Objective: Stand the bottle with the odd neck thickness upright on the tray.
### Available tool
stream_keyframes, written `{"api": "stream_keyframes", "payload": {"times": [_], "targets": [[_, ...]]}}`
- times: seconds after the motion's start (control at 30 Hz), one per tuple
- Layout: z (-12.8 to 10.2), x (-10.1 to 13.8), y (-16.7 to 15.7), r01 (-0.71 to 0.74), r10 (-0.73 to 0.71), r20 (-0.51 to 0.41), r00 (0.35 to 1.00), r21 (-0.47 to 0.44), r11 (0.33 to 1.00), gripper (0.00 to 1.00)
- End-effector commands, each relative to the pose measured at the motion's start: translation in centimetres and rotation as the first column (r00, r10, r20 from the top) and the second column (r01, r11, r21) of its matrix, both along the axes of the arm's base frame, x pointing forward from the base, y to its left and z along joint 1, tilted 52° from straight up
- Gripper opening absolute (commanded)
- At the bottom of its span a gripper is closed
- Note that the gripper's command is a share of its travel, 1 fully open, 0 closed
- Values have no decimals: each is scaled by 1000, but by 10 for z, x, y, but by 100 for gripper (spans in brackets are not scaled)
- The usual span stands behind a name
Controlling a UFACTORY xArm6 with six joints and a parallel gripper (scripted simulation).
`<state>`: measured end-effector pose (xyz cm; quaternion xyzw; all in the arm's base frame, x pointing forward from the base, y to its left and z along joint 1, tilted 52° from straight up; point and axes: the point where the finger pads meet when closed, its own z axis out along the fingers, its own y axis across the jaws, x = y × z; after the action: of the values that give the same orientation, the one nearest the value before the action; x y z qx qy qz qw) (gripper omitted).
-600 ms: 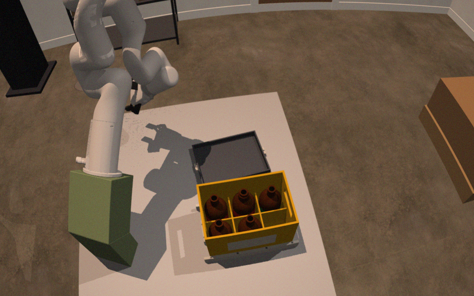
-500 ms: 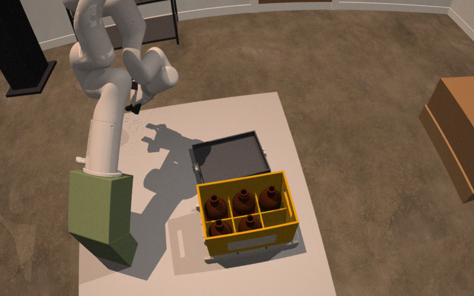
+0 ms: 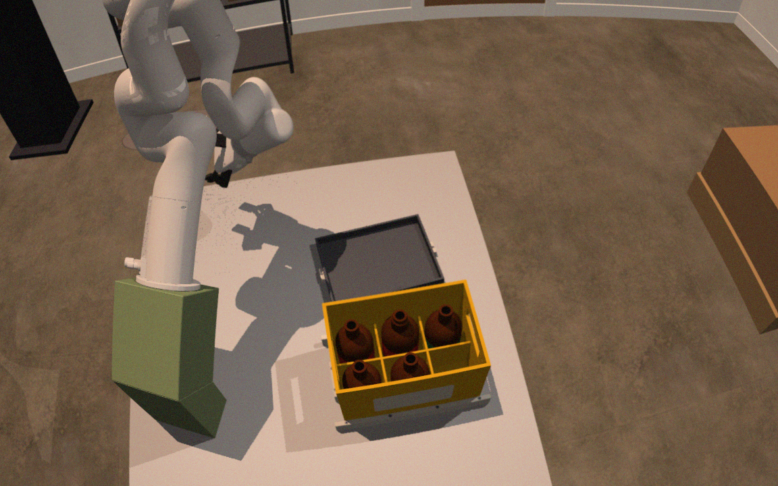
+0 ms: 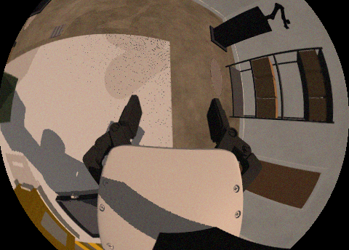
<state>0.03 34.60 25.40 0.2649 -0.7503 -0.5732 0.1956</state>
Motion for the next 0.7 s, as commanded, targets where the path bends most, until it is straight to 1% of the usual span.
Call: {"api": "stream_keyframes", "payload": {"times": [0.0,0.13,0.27,0.37,0.43,0.5,0.6,0.67], "targets": [[1,0,0,0,0,1,1000,1,1000,100],[0,2,0,-4,4,17,1000,7,1000,100],[-1,8,0,-17,15,71,997,23,1000,100],[-2,17,-1,-37,30,146,989,44,998,100],[-3,25,-2,-58,44,213,976,61,996,100],[-3,25,-2,-58,44,213,976,61,996,100],[-5,42,-4,-105,70,339,938,85,991,100],[-7,51,-6,-130,83,400,913,93,987,100]]}}
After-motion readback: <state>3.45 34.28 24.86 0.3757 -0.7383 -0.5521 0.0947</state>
